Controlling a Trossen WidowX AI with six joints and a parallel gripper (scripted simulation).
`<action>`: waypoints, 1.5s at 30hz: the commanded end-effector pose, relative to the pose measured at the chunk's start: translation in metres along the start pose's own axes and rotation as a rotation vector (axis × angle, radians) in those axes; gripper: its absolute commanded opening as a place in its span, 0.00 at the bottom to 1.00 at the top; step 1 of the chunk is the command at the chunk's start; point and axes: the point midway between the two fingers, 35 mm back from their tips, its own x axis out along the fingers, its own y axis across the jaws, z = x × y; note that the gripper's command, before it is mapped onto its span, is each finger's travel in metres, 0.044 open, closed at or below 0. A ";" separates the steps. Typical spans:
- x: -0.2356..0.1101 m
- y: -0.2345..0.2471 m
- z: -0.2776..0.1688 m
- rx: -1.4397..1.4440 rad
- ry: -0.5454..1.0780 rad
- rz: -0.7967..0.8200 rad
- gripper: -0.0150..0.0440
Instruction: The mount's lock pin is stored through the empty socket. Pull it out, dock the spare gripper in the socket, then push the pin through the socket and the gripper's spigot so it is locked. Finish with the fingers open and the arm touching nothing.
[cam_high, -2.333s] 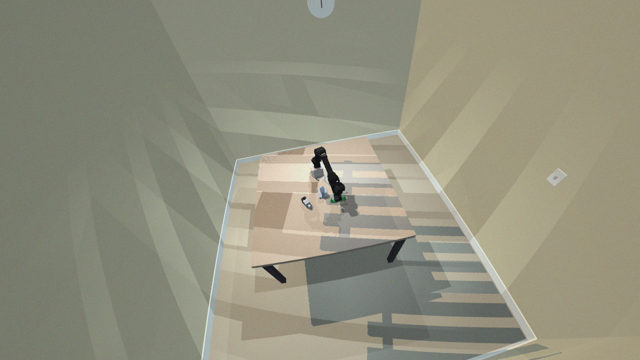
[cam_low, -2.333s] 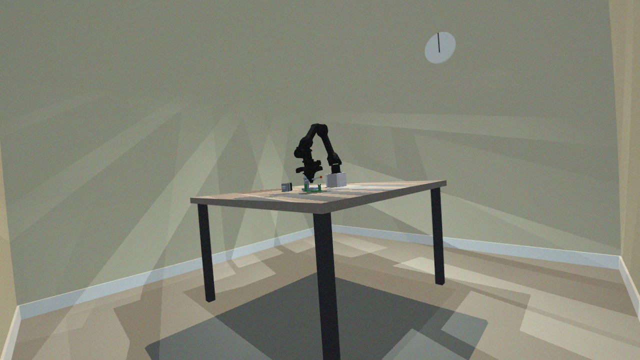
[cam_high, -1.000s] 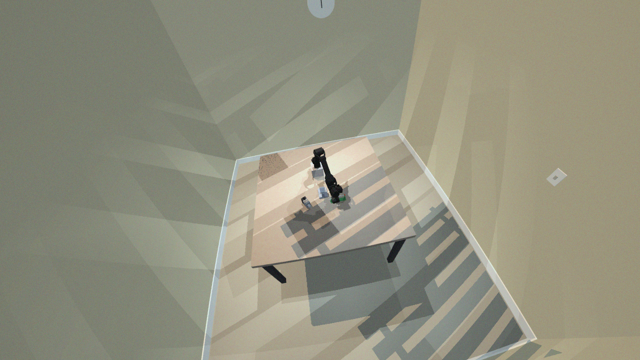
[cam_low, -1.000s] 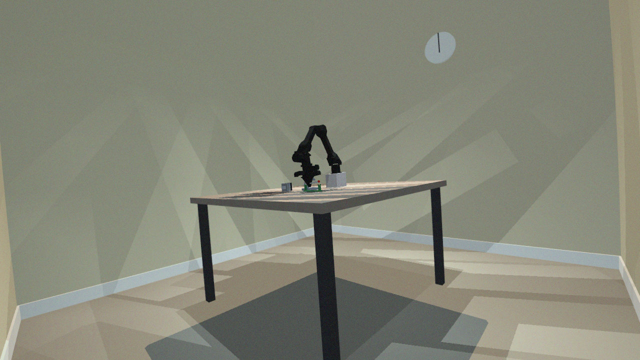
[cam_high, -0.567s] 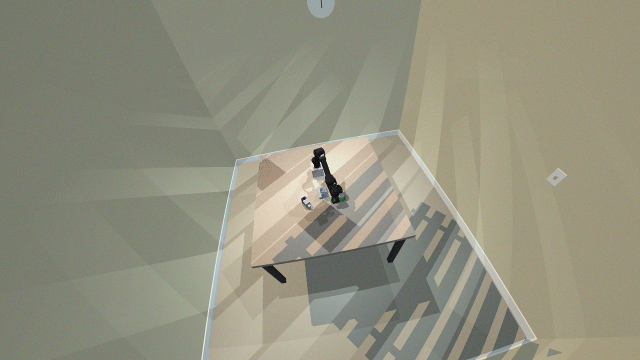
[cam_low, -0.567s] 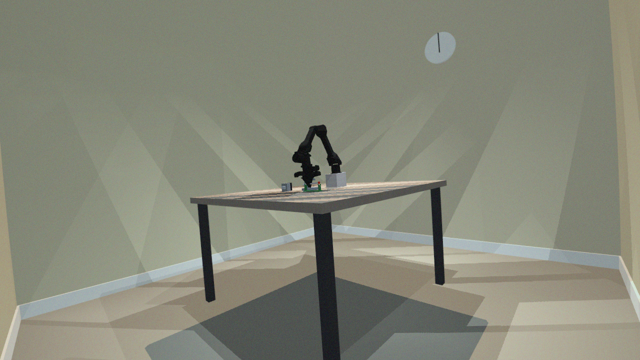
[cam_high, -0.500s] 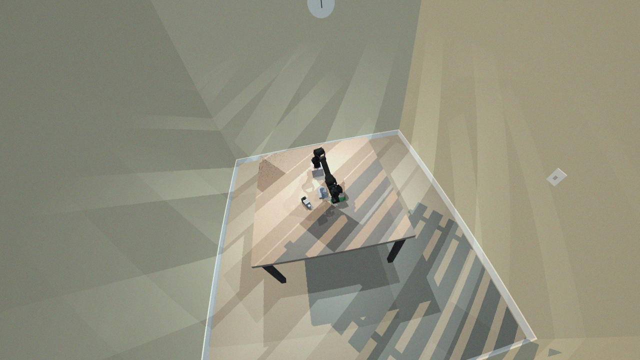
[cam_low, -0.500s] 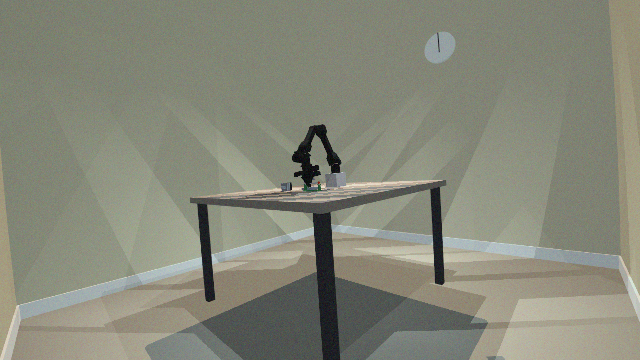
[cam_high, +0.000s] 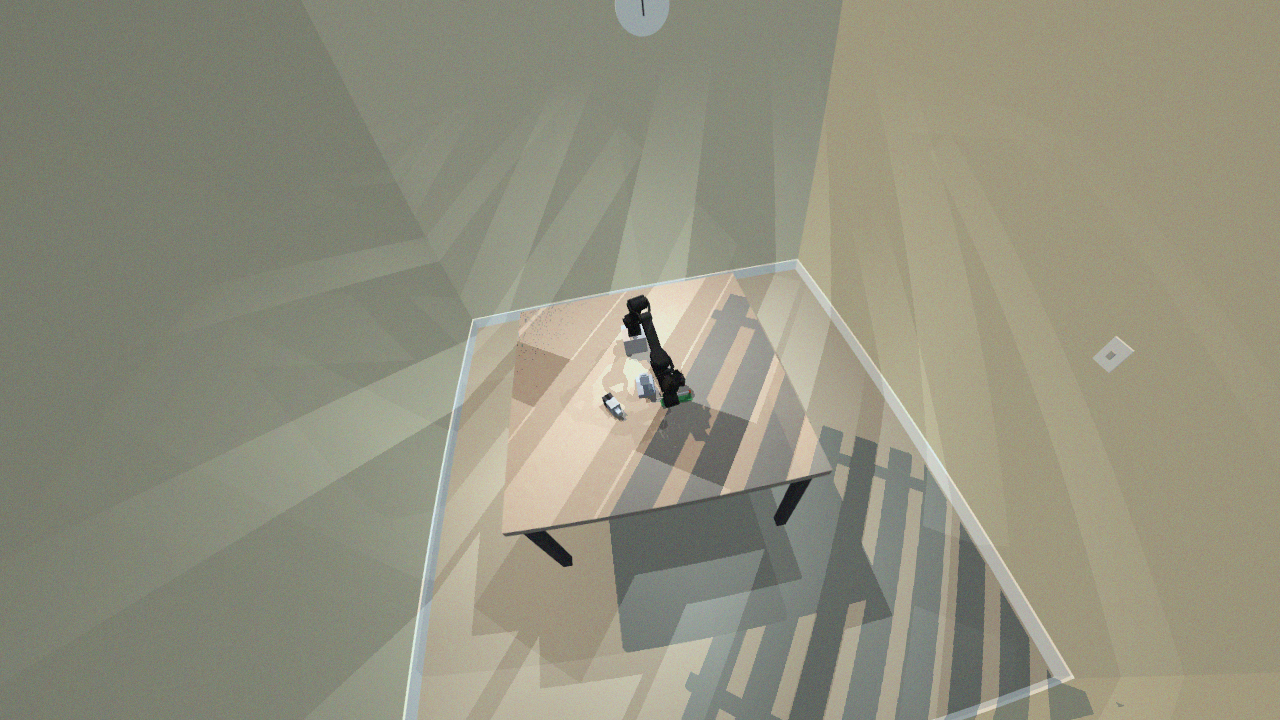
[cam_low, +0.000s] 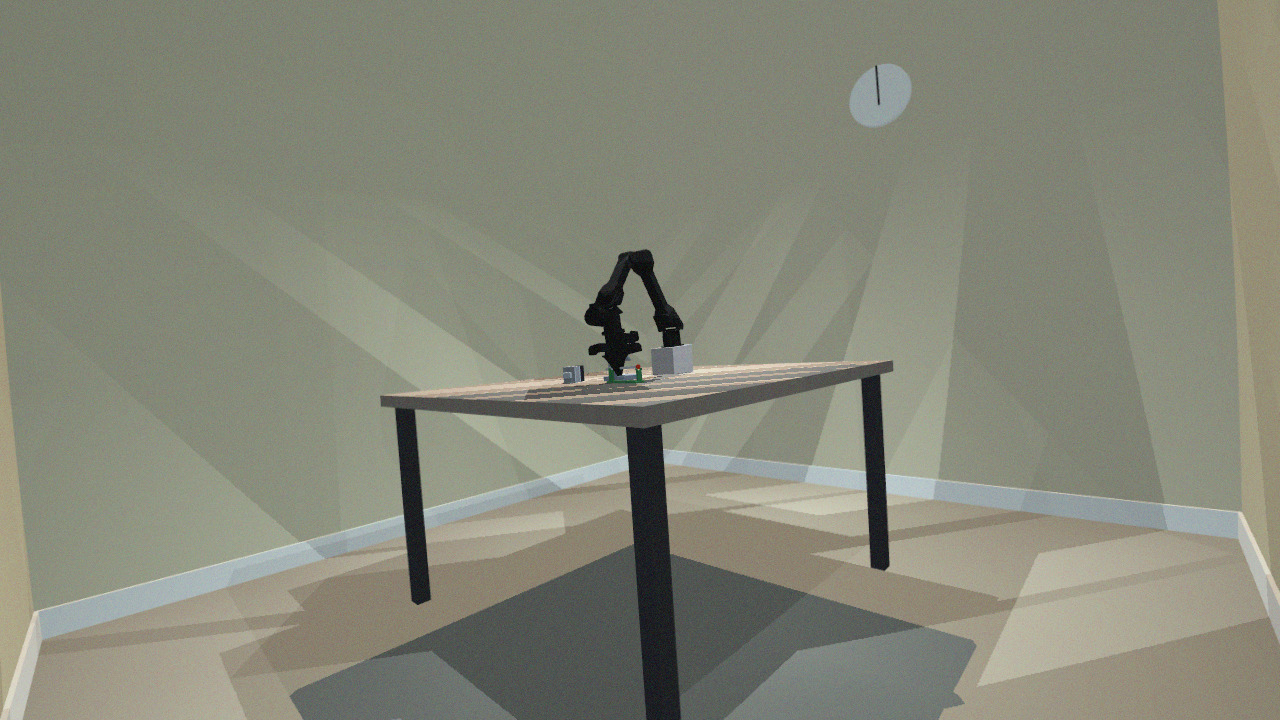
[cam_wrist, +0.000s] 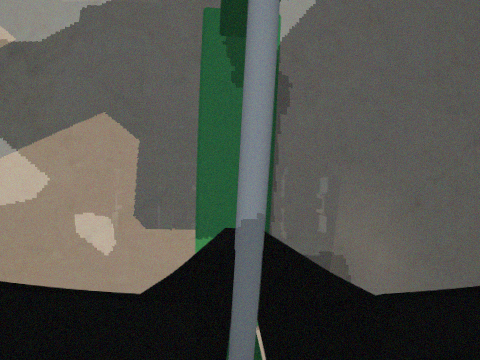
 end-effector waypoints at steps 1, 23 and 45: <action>0.005 0.002 -0.001 -0.003 0.002 0.010 0.25; 0.001 0.000 0.000 -0.001 0.000 0.001 0.43; -0.040 0.000 0.005 -0.001 0.001 0.008 1.00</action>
